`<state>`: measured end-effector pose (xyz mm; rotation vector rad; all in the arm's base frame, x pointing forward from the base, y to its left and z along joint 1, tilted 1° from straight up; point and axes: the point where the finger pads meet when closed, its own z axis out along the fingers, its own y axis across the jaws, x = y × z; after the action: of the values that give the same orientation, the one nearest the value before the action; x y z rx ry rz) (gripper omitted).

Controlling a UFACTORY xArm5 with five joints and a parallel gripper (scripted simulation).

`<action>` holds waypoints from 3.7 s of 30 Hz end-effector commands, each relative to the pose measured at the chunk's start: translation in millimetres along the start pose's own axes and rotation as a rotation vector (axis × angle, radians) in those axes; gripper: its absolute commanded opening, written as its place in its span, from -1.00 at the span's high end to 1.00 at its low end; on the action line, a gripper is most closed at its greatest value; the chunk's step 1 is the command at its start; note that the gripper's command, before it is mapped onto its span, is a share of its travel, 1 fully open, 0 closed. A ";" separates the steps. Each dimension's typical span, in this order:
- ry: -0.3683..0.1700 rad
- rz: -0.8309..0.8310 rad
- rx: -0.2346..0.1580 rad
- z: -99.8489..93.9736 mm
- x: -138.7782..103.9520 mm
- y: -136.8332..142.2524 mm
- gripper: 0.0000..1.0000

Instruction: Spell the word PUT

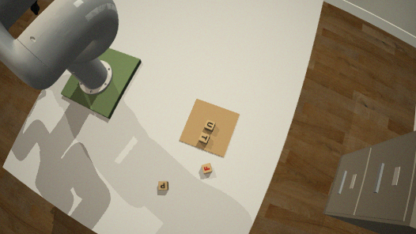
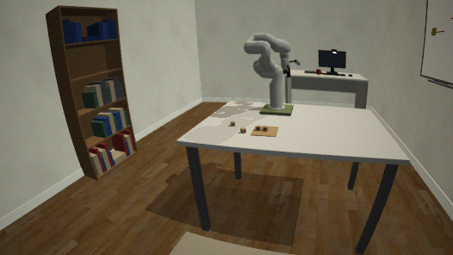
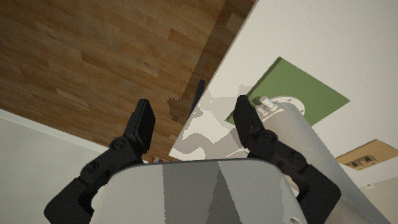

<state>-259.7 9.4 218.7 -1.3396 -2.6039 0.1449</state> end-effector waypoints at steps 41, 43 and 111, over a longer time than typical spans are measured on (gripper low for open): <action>-0.009 0.589 -0.132 -15.7 71.8 54.0 -1.00; -0.010 0.656 -0.146 -17.4 78.9 61.5 -1.00; -0.139 2.806 -0.567 -75.8 121.2 418.4 -1.00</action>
<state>-0.2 345.2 234.5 -3.3311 0.8962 -0.1461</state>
